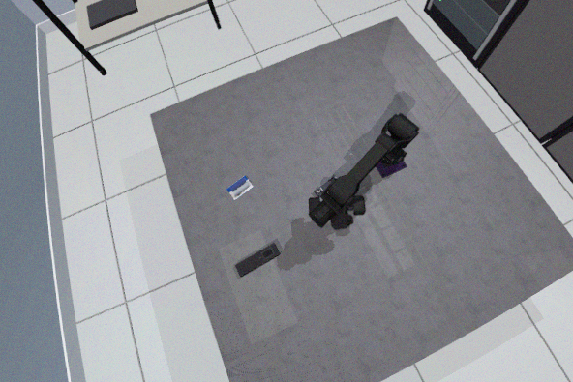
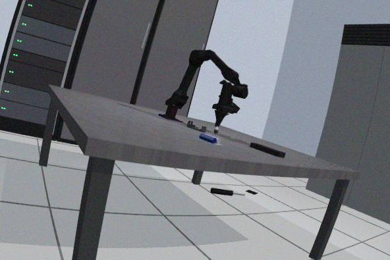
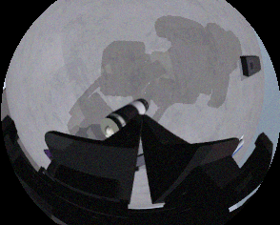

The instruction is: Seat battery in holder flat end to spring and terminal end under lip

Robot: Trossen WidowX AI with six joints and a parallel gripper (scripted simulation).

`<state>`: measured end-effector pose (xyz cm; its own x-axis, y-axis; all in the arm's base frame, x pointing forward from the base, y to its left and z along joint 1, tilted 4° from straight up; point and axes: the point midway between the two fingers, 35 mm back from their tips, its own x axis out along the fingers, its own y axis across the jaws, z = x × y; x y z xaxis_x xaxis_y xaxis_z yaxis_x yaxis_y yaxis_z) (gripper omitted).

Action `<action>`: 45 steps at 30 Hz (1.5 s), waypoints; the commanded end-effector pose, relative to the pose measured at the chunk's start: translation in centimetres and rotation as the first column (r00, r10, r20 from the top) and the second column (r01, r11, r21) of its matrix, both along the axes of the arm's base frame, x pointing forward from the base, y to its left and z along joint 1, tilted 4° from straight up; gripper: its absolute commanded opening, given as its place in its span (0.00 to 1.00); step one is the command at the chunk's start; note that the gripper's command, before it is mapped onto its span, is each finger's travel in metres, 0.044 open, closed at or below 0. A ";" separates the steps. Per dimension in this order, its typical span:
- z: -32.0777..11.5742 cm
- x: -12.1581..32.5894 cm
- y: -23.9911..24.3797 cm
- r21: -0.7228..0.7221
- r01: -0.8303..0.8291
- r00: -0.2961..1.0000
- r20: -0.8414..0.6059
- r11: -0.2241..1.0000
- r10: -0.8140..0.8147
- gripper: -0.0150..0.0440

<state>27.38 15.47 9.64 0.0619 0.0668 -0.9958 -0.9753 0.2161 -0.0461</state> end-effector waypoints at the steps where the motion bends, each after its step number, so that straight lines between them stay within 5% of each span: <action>1: 0.0 -0.8 0.1 -0.001 0.001 1.000 -0.001 1.000 -0.001 0.25; 14: -0.2 -1.9 0.3 -0.002 -0.003 1.000 -0.008 1.000 0.003 0.25; 26: 7.7 -2.5 -0.2 -0.001 0.001 1.000 -0.002 1.000 -0.001 0.25; 38: 7.5 -2.4 -0.1 0.001 0.000 1.000 -0.003 1.000 0.000 0.25; 45: 5.4 -2.8 0.3 0.022 0.495 0.869 -0.044 0.869 -0.493 0.57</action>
<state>24.90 15.54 16.23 0.0610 0.0704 -0.9956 -0.8928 0.4499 -0.0229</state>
